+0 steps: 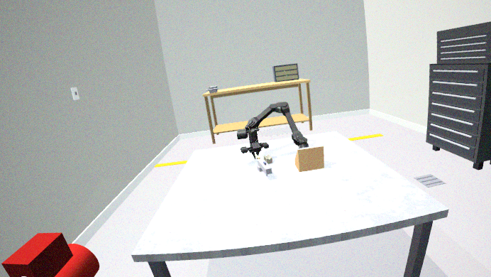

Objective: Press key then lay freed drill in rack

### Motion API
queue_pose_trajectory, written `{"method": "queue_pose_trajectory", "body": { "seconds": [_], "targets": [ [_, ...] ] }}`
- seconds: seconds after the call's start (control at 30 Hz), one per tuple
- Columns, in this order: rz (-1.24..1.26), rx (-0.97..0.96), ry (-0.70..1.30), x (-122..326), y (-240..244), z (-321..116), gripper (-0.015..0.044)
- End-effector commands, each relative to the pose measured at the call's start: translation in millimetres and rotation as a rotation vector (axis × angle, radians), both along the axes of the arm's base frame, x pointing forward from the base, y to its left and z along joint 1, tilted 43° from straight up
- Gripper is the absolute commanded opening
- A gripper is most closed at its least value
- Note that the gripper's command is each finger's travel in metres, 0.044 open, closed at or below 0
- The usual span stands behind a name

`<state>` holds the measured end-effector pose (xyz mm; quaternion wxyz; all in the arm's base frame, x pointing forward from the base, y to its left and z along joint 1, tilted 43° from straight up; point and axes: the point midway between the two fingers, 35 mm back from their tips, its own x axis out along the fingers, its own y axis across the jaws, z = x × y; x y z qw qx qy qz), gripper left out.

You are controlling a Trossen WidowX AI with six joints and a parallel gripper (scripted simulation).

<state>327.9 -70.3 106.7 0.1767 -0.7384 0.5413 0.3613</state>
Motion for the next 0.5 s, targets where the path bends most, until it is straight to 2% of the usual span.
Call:
{"method": "queue_pose_trajectory", "body": {
  "seconds": [0.0,0.47],
  "targets": [
    [-0.002,0.004,-0.005,-0.4,2.4,2.3,0.0],
    [-0.002,0.004,-0.004,-2.8,8.2,7.4,0.0]
  ]
}}
